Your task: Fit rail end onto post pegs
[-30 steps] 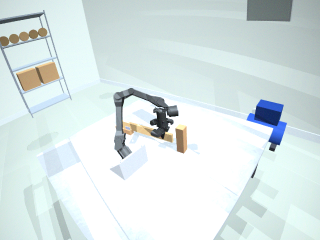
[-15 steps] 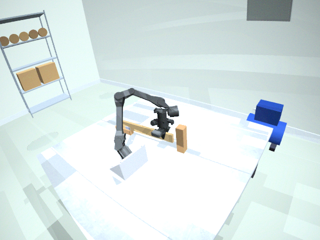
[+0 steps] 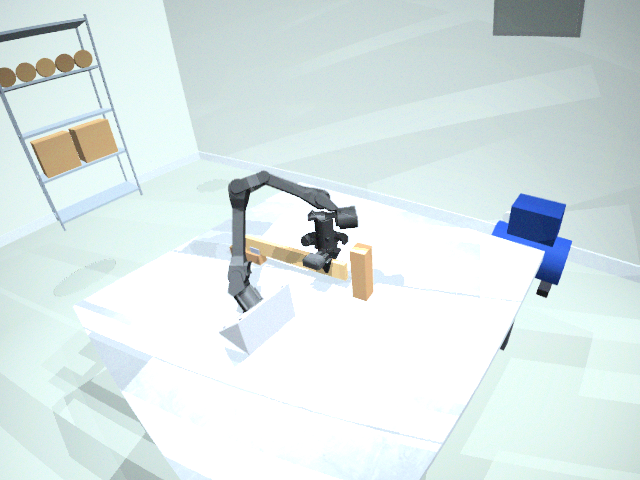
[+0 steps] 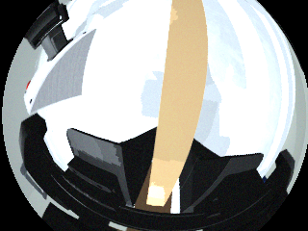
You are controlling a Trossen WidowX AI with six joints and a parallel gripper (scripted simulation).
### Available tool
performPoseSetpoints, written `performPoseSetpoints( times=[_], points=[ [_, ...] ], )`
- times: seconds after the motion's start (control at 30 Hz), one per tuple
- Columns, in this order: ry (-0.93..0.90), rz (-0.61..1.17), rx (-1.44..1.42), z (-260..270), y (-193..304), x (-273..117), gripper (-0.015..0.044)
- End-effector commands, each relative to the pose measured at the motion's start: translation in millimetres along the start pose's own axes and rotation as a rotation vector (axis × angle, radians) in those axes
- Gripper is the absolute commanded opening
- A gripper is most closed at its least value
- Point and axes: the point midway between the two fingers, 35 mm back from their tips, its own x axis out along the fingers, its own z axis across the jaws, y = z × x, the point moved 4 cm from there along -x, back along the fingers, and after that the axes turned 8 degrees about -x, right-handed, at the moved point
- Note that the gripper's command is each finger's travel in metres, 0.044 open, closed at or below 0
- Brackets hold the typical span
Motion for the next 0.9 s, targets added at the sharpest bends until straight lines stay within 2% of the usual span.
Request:
performPoseSetpoints(
  times=[0.0,0.87],
  points=[
    [0.008,0.011,-0.003,-0.8,3.8,-3.7,0.0],
    [0.008,0.011,-0.003,0.3,11.4,-3.8,0.0]
  ],
)
